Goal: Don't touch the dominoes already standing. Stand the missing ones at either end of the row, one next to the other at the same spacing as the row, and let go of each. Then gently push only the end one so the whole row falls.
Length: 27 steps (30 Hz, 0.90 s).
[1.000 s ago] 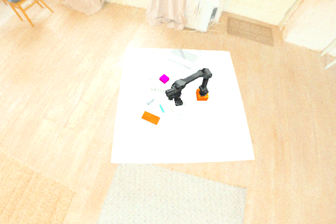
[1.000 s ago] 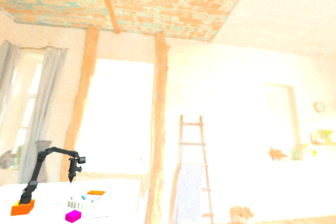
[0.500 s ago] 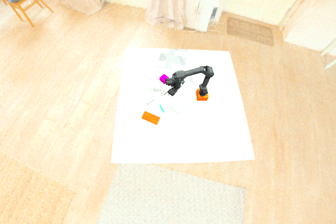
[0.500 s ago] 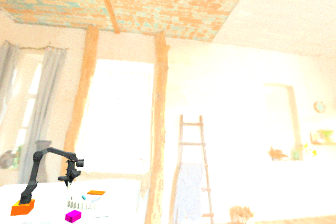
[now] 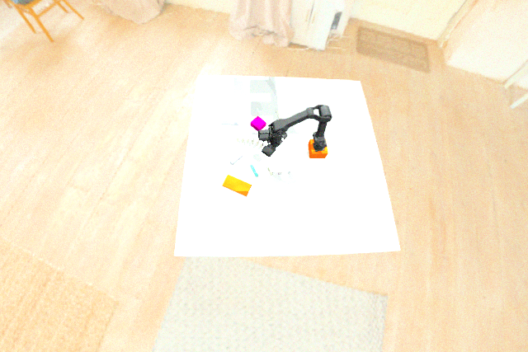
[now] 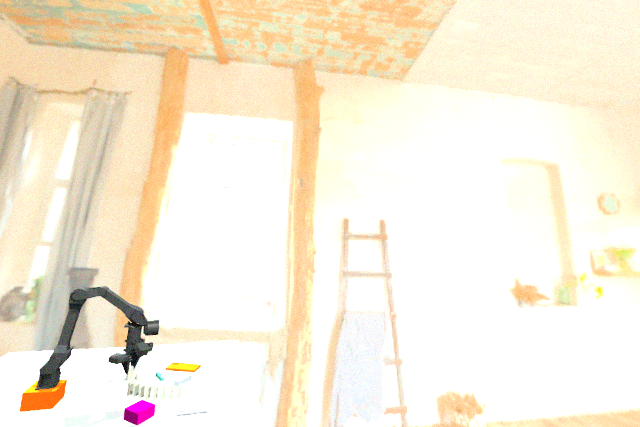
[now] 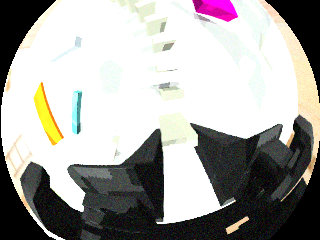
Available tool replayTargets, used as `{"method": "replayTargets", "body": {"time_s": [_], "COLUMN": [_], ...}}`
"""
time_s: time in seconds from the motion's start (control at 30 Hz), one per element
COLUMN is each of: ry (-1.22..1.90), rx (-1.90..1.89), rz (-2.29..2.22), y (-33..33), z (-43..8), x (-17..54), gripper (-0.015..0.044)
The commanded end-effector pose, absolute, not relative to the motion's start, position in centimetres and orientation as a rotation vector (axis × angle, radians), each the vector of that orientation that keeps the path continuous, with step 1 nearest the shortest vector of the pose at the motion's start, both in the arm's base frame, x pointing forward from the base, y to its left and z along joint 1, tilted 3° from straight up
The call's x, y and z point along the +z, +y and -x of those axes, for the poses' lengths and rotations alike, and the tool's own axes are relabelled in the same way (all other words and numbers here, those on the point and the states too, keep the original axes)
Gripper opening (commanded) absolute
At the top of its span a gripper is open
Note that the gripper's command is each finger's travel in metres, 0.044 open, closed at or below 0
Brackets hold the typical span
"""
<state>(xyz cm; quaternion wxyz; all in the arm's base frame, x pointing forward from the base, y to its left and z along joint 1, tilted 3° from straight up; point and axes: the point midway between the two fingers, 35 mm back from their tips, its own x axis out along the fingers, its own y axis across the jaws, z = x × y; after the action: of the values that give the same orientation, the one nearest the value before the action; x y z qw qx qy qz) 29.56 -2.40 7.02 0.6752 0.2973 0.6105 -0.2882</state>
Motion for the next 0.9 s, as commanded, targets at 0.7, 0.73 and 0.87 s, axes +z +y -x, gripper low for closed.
{"method": "replayTargets", "body": {"time_s": [0.7, 0.73, 0.87], "ry": [1.386, 1.386, 1.386], "rx": [-0.652, -0.652, -0.652], "rz": [-0.668, -0.668, -0.668], "y": [-2.4, -2.4, -2.4], "z": [-28.9, -28.9, -28.9], "x": [2.1, 2.1, 2.1], "gripper": [0.0186, 0.0212, 0.0317]}}
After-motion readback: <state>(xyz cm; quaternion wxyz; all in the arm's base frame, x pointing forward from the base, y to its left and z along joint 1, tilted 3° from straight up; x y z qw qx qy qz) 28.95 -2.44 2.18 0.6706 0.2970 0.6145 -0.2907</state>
